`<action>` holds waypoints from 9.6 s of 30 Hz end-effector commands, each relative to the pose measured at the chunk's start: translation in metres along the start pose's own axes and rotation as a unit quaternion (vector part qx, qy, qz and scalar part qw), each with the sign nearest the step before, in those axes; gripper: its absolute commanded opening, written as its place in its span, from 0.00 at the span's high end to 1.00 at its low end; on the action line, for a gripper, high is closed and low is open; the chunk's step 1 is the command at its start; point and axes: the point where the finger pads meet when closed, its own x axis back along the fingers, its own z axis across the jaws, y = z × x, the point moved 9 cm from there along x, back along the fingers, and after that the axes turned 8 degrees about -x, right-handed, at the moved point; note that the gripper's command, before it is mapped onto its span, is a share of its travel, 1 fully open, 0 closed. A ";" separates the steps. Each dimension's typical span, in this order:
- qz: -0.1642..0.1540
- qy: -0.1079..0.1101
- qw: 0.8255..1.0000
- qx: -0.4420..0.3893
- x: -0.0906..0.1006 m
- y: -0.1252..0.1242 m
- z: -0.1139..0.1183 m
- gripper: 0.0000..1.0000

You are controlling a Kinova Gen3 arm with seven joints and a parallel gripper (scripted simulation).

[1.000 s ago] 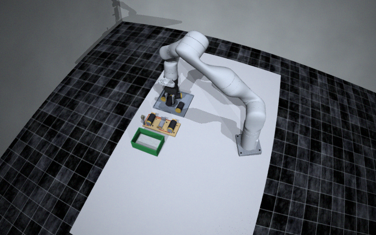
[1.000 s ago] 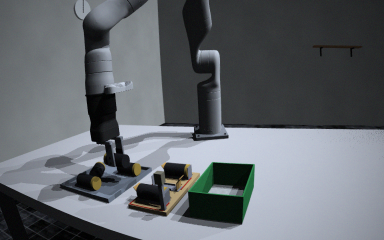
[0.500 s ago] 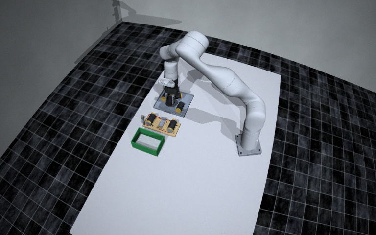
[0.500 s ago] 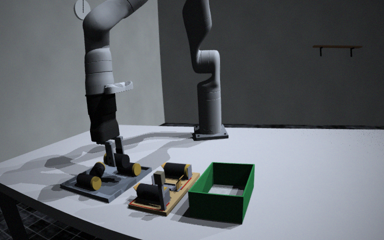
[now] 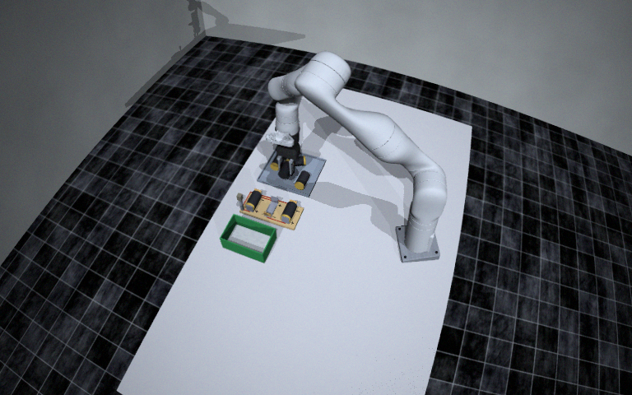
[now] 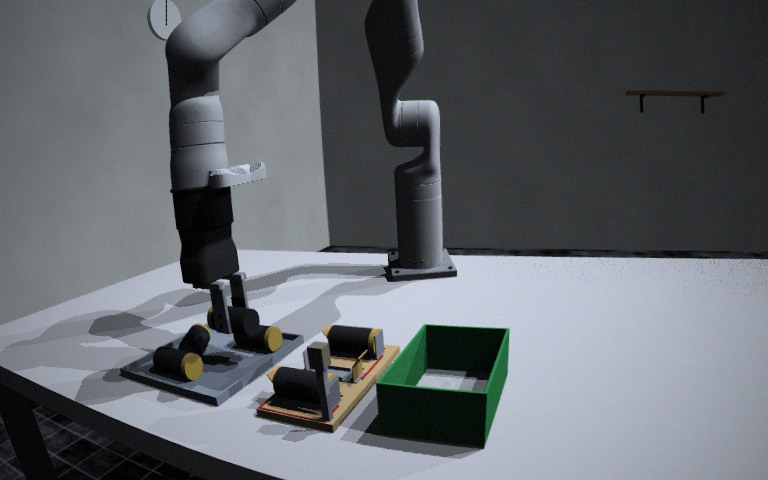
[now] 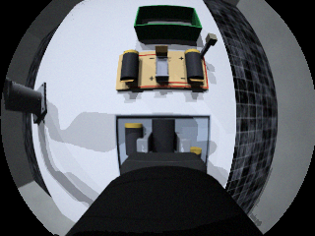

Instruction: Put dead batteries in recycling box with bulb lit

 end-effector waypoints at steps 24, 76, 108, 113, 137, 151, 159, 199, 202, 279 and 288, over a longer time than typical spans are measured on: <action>0.000 0.001 1.000 0.000 -0.044 0.000 0.001 0.43; 0.000 0.001 1.000 0.000 0.020 0.000 0.000 0.10; 0.000 0.001 1.000 0.000 0.086 0.005 0.001 0.10; 0.000 0.001 1.000 0.000 0.086 0.027 0.002 0.10; 0.000 0.001 1.000 -0.001 0.086 0.086 0.006 0.10; 0.000 0.001 1.000 -0.028 0.086 0.086 0.006 0.10; 0.000 0.001 0.997 -0.073 0.086 0.086 0.006 0.10; 0.000 0.001 0.920 -0.392 0.086 0.086 0.006 0.10; 0.000 0.001 0.910 -0.415 0.086 0.086 0.006 0.10; 0.001 0.001 0.860 -0.510 0.000 0.086 0.006 0.10; 0.001 0.001 0.860 -0.510 0.000 0.086 0.006 0.10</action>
